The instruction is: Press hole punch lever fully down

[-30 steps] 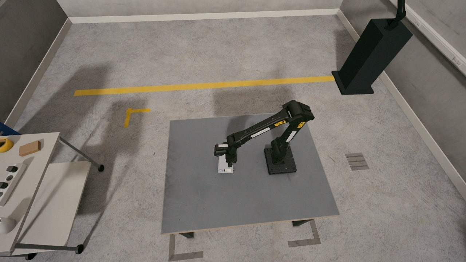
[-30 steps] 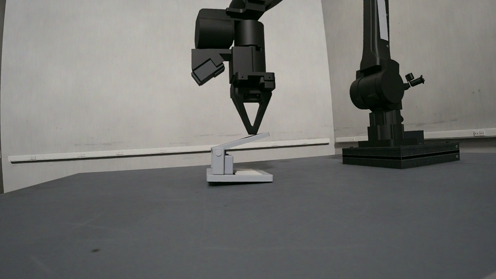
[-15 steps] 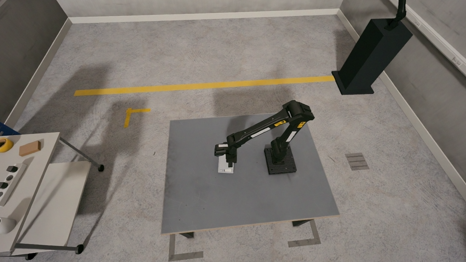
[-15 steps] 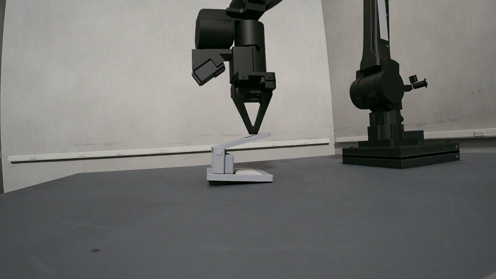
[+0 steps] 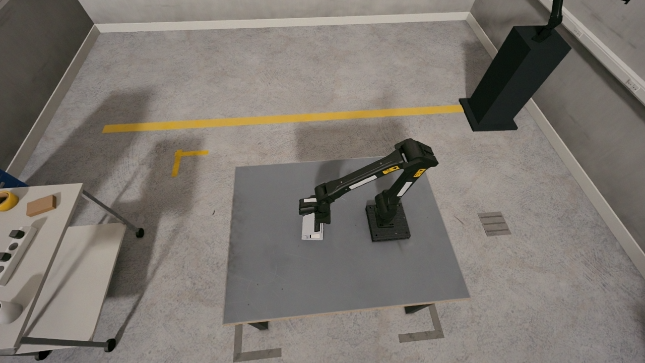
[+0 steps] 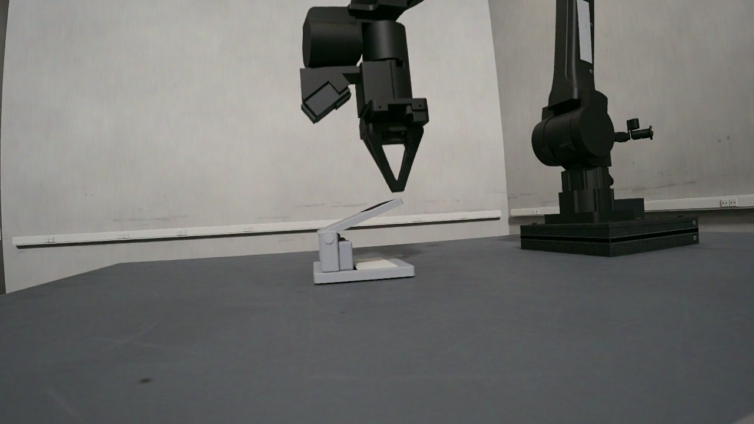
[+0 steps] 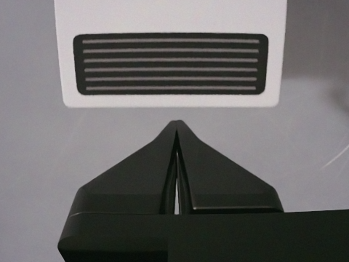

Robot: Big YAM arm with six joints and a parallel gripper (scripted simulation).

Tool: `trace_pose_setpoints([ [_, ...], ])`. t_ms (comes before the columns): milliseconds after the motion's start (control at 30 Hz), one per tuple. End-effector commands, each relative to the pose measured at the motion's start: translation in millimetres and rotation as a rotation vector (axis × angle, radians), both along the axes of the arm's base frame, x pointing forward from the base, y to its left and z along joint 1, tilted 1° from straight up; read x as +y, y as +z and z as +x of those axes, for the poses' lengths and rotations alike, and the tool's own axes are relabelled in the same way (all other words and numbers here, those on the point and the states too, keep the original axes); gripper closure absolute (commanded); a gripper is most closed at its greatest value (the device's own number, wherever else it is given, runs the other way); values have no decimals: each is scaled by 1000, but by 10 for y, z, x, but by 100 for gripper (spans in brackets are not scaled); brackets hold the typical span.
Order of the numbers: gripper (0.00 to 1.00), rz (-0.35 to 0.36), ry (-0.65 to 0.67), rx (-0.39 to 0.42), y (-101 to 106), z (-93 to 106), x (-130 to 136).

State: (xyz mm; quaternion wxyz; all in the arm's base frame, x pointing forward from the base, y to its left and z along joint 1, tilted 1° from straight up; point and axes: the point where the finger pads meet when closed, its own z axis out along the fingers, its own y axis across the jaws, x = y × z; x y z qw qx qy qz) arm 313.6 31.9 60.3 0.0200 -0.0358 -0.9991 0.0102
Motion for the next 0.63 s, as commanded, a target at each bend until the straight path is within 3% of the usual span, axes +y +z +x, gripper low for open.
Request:
trace_pose_setpoints([
  [0,100,11,-16,-87,400,308,14],
  [600,100,12,-10,-89,749,312,40],
])
